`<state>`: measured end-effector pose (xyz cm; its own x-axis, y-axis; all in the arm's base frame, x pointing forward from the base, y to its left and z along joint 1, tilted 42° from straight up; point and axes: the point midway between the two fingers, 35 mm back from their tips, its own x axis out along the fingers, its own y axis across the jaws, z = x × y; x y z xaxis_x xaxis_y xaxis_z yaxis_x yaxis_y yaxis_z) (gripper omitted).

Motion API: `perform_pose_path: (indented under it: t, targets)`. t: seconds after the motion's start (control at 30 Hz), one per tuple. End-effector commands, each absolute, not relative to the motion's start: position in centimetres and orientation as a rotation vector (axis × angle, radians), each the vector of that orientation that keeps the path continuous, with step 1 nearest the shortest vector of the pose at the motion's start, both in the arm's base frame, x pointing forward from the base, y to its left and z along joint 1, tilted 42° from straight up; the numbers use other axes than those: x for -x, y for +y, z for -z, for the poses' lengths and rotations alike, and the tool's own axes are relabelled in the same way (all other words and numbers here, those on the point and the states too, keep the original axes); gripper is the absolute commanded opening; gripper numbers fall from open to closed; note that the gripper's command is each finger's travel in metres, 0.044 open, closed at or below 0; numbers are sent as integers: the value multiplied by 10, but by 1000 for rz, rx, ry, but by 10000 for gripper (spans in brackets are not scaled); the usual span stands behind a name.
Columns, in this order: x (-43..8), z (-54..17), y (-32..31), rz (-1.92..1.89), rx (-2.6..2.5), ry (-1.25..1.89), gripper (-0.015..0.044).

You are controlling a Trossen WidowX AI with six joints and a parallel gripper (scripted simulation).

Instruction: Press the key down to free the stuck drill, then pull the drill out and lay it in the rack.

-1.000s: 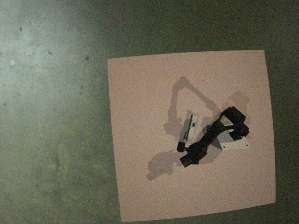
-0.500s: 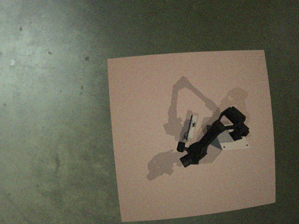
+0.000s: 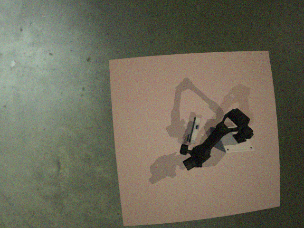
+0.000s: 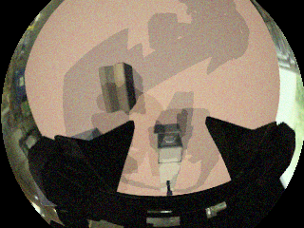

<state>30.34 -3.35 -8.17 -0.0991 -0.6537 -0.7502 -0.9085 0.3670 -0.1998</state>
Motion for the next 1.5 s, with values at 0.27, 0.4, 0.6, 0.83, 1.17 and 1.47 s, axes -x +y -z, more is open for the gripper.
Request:
perform_pose_path:
  t: [0.27,0.4,0.6,0.83,1.17,1.47]
  targets:
    - [-304,82,-33,-410,1365,1829,440]
    - [-304,82,-33,-410,1365,1829,440]
    - [-304,82,-33,-410,1365,1829,440]
    - [-303,82,-35,-404,1365,1832,440]
    - [-299,84,-50,-408,1364,1830,440]
    - [-294,86,-64,-409,1364,1830,440]
